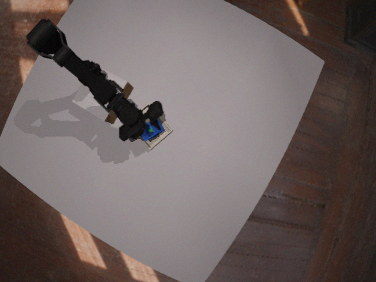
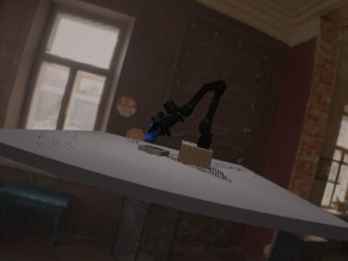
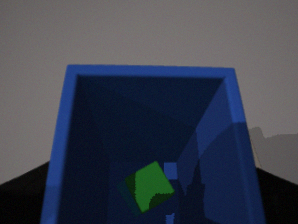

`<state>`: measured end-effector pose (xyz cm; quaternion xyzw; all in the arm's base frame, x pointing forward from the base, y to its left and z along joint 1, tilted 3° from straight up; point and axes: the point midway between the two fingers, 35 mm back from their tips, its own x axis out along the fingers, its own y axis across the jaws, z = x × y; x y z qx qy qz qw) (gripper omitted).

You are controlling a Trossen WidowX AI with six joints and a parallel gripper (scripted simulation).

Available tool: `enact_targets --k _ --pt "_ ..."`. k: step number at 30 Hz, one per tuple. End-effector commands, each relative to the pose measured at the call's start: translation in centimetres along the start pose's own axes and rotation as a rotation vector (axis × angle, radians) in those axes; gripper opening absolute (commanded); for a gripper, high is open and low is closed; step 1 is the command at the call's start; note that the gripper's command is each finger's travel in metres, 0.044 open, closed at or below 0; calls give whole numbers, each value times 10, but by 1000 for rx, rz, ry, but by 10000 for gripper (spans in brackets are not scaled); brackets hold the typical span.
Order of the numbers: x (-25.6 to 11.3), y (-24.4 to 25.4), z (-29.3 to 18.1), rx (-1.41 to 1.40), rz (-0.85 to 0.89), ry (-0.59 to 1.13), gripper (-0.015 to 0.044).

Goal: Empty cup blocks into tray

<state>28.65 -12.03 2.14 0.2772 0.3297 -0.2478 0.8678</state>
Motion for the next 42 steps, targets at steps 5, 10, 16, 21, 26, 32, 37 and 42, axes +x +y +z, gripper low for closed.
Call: enact_targets --k 5,10,16,21,26,32,37,42 --pt "2 1 1 186 5 -3 0" --pt "4 1 0 295 5 -3 0" --pt "5 1 0 426 5 -2 0" --pt "7 1 0 536 5 -2 0" --pt "8 1 0 645 5 -2 0" --pt "10 1 -1 776 6 -1 0" --pt "11 1 -1 885 6 -1 0" --pt "12 1 -1 995 6 -1 0"
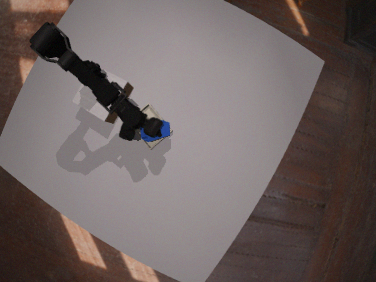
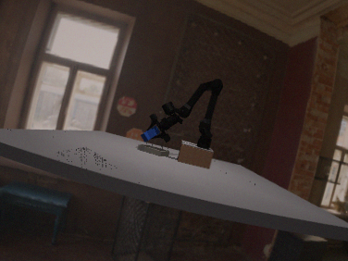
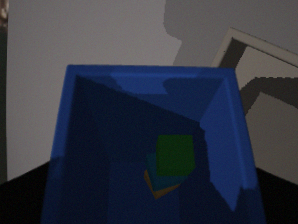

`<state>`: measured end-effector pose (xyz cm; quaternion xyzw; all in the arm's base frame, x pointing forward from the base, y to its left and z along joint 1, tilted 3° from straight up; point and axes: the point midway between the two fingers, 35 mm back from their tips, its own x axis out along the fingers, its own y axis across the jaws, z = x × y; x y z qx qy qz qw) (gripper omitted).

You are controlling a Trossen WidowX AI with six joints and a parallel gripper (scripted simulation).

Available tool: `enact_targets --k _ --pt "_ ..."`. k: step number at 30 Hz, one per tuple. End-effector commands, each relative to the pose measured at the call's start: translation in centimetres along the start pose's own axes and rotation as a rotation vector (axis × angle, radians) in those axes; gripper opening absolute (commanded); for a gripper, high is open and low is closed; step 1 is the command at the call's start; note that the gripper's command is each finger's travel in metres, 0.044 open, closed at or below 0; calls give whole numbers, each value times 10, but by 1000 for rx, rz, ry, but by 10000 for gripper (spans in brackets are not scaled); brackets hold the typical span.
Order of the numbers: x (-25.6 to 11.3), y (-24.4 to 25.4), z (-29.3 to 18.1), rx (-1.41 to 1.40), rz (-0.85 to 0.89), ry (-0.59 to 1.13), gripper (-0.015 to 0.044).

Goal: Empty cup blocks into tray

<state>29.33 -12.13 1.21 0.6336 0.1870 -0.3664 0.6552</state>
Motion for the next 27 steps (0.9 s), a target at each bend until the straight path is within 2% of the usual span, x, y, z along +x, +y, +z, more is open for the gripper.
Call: enact_targets --k 1,27 --pt "1 1 0 99 4 -2 0" --pt "8 0 -1 667 5 -1 0"
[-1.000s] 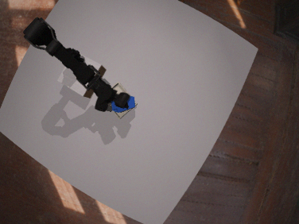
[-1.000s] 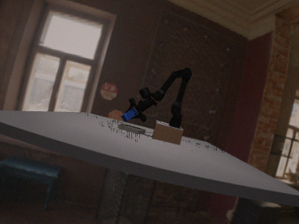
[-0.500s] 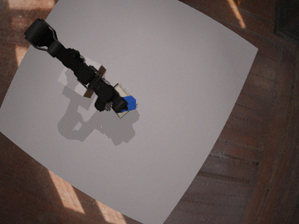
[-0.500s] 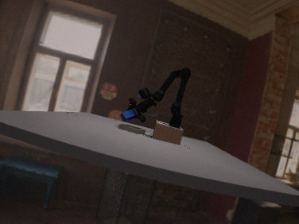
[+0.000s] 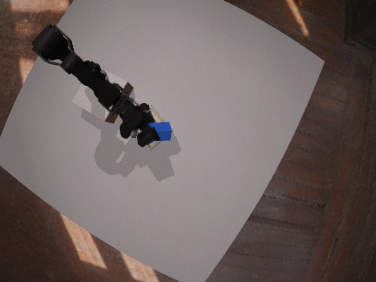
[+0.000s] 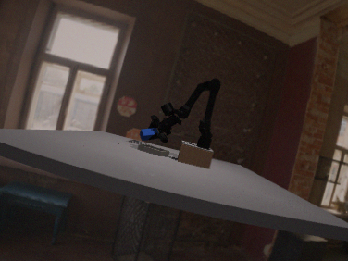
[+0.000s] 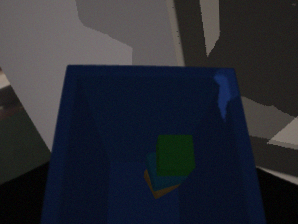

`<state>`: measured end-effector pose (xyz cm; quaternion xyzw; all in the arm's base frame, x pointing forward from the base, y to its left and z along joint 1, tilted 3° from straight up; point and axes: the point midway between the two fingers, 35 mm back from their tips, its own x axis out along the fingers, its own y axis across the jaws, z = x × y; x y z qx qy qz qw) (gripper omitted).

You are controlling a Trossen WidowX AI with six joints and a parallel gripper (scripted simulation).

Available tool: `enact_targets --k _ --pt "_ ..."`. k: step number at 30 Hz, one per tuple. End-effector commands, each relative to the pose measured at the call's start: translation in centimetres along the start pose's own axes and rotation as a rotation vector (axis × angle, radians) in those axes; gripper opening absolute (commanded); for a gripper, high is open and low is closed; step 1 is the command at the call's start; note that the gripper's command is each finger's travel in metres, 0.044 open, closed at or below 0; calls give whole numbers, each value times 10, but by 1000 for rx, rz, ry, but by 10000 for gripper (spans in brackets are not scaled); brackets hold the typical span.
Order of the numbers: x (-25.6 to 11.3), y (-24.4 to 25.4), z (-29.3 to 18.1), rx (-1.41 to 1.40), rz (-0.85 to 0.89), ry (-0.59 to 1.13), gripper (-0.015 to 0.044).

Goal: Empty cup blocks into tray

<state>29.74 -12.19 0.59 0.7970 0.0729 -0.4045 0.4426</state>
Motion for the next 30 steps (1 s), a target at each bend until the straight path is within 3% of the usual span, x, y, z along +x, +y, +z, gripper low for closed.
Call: enact_targets --k 1,30 --pt "1 1 0 99 6 -1 0" --pt "9 -1 0 733 6 1 0"
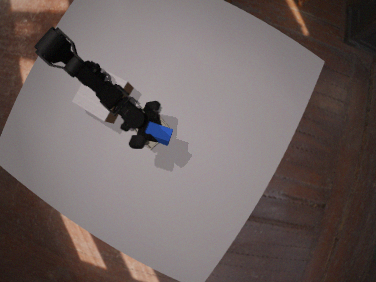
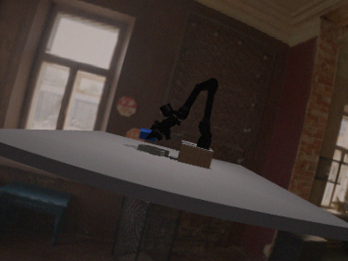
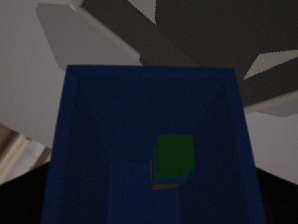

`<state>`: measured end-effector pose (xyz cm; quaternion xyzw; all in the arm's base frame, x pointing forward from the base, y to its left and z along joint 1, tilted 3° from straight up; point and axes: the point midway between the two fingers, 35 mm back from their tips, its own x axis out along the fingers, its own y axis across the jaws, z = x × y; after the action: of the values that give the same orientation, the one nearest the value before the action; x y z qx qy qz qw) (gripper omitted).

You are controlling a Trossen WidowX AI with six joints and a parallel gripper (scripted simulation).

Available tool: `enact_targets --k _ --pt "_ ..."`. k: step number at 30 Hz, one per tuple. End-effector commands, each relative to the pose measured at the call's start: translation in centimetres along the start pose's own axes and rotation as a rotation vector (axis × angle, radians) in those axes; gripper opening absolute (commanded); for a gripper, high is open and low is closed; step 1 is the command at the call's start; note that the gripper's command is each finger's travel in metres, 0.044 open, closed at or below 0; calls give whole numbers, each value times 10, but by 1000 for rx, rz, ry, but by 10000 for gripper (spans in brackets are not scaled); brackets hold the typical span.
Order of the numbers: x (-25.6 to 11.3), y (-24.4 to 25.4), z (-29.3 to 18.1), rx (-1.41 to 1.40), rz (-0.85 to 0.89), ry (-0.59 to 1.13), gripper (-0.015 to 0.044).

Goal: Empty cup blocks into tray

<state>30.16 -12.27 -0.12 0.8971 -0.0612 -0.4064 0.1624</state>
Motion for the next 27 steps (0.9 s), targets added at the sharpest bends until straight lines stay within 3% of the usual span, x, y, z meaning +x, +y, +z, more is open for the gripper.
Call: enact_targets --k 1,17,27 --pt "1 1 -1 99 5 3 0" --pt "6 0 0 445 5 4 0" --pt "7 0 0 459 8 14 0"
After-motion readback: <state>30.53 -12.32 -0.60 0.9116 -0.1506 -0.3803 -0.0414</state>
